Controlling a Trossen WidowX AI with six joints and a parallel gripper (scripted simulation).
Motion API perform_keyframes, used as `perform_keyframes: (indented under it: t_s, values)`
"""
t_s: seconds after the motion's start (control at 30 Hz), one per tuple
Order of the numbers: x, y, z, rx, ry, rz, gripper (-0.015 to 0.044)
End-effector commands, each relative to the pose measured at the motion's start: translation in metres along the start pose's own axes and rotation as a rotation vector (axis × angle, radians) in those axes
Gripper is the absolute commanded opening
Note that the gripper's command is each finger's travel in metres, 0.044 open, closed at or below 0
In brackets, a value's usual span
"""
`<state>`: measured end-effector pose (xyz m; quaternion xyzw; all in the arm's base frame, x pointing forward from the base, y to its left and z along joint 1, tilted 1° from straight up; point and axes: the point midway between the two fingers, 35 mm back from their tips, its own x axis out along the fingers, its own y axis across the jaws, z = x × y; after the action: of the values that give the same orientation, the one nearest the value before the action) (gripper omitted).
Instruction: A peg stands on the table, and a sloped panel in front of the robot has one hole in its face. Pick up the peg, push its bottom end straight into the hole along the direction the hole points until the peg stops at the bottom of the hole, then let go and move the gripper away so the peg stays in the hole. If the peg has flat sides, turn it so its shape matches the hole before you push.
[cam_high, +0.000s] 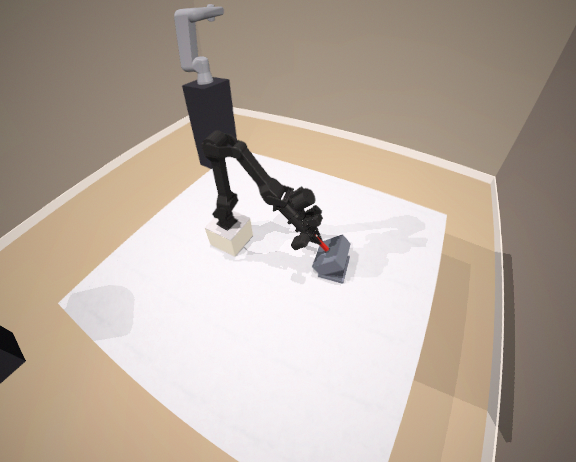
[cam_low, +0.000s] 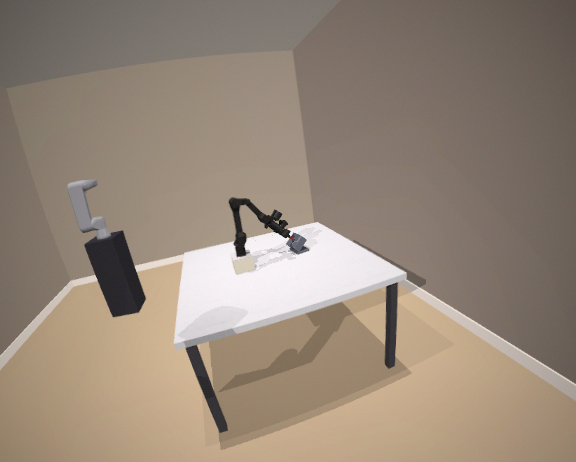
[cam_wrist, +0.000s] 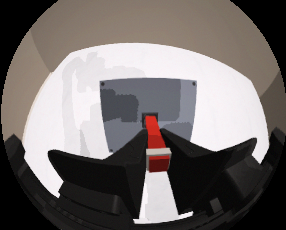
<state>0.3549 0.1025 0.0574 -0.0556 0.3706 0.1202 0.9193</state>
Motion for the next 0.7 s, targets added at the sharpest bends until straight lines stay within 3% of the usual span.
perform_keyframes:
  t_s: [0.0,0.67]
  values:
    - [0.0041,0.0000,-0.0001,0.000,0.004,0.000,0.0000]
    - [0.0134,0.0001,0.0006,0.000,0.004,0.000,0.0000]
